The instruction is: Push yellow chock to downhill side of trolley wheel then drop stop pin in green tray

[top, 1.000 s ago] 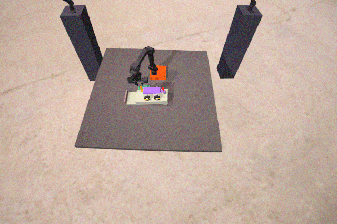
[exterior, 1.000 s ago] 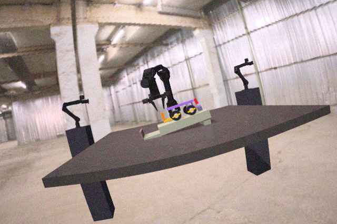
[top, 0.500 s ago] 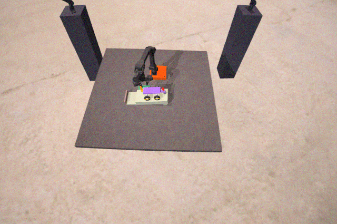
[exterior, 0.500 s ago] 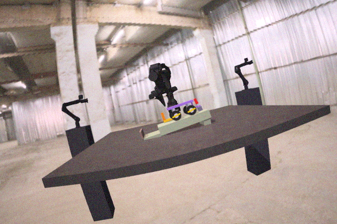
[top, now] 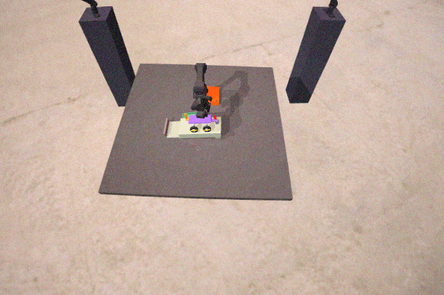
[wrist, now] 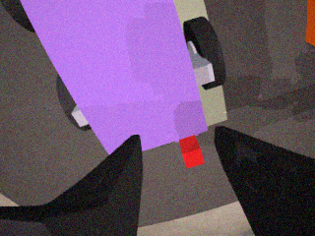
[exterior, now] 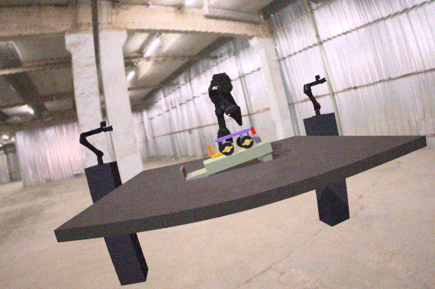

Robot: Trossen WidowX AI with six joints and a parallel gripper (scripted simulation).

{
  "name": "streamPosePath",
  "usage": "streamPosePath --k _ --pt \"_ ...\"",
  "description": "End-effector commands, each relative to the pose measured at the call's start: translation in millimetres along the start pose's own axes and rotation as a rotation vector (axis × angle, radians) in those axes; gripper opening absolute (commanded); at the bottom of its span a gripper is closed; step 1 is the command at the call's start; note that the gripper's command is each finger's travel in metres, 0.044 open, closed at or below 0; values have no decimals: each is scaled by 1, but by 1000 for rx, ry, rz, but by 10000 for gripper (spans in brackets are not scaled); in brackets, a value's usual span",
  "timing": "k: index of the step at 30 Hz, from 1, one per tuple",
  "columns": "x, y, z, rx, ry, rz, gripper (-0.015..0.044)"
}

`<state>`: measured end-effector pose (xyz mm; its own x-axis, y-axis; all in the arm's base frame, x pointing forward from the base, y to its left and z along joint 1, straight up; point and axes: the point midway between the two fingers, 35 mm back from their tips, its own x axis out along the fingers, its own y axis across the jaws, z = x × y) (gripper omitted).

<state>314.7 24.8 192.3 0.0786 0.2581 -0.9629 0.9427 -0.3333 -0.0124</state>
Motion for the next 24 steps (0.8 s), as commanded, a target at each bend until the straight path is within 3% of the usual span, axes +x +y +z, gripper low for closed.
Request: streamPosePath --k 1,24 --pt "1 -13 -35 -247 33 -33 190" --pt "20 -13 -36 -256 35 -35 190"
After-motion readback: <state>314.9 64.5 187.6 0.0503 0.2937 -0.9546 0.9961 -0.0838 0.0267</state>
